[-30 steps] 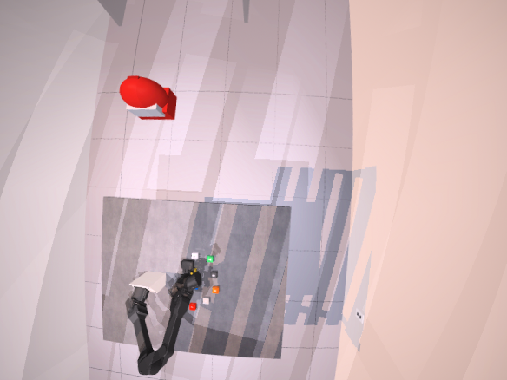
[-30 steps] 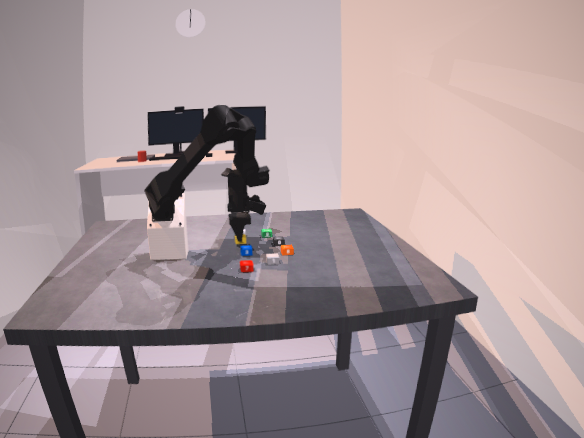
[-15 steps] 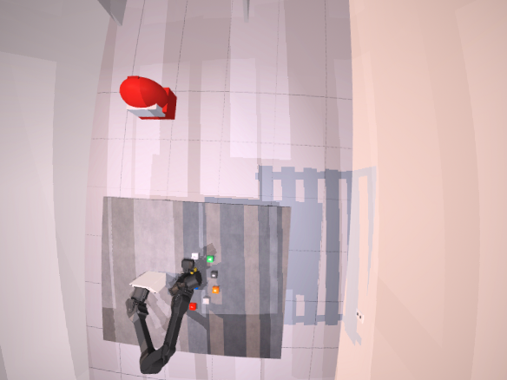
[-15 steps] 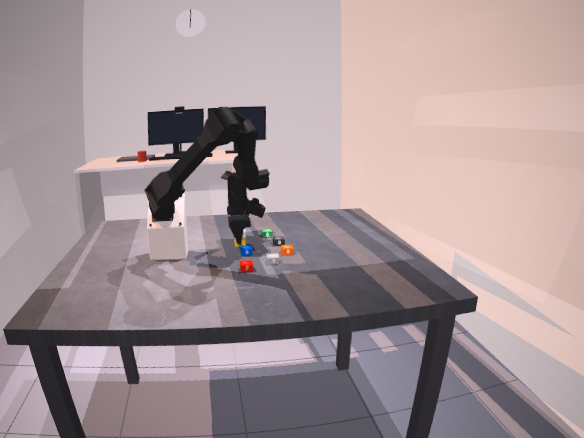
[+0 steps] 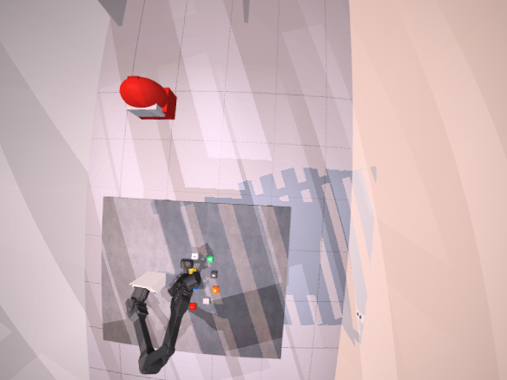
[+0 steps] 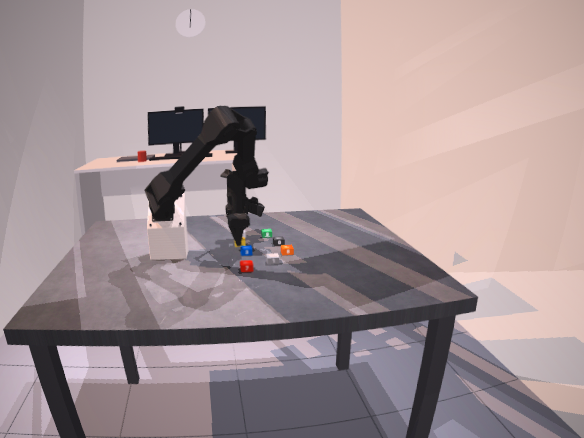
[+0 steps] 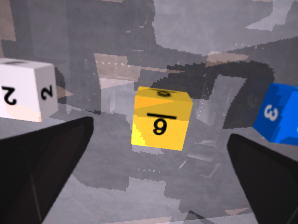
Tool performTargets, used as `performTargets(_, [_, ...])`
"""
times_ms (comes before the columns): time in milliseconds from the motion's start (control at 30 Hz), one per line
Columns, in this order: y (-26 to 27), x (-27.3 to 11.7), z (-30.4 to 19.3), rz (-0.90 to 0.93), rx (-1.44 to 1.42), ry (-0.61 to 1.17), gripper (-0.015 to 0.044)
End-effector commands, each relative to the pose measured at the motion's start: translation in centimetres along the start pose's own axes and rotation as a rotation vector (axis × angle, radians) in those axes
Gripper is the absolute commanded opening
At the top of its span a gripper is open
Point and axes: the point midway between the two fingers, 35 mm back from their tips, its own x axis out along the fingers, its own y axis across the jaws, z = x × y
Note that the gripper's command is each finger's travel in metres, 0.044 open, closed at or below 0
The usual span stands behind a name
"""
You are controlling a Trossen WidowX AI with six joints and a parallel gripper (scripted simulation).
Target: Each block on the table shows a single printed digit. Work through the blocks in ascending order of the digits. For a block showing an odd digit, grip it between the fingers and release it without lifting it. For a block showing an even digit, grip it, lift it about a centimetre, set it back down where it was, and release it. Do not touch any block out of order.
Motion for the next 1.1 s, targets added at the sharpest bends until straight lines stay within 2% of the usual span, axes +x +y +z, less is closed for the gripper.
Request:
performTargets(0, [0.1,-2.8,0.3,0.008,0.007,-0.012,0.0400])
performTargets(133, [0.1,-3.1,0.3,0.008,0.007,-0.012,0.0400])
performTargets(200, [0.2,-4.1,0.4,0.010,0.007,-0.013,0.0348])
performTargets(367, [0.2,-11.0,0.2,0.012,0.006,-0.012,0.0216])
performTargets(500, [0.1,-11.3,0.2,0.011,0.007,-0.012,0.0120])
performTargets(800, [-0.1,-11.3,0.3,0.013,0.006,-0.012,0.0120])
performTargets(1067, [-11.6,-11.7,2.8,0.037,-0.002,-0.020,0.0120])
